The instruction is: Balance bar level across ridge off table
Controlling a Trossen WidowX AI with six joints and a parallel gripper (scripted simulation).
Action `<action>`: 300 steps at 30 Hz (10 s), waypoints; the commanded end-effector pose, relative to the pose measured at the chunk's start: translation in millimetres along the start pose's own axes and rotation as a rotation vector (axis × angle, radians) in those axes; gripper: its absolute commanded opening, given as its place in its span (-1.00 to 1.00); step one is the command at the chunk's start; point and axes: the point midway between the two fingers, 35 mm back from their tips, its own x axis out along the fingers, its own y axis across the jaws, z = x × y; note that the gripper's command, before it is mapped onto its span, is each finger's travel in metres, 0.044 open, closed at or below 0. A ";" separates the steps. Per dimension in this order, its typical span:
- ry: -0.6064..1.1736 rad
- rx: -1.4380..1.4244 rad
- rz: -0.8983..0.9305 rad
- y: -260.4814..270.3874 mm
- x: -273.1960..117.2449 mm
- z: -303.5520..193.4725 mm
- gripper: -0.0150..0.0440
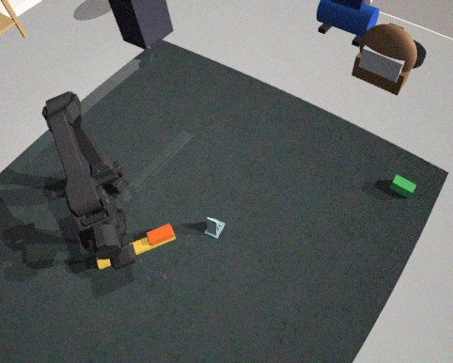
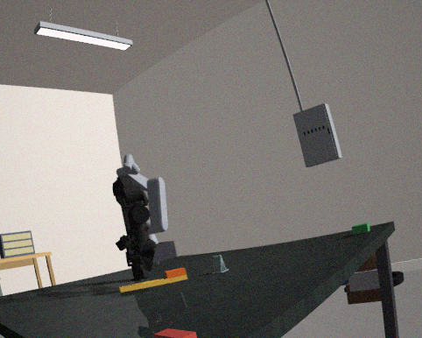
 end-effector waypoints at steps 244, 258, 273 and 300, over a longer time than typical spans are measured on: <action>0.024 -0.709 0.000 49.1 -19.1 -217.4 -0.49; 0.024 -0.709 0.000 49.1 -18.0 -217.5 -0.49; 0.024 -0.709 0.000 49.1 -16.8 -217.6 -0.49; 0.024 -0.709 0.000 48.8 -14.4 -217.5 -0.49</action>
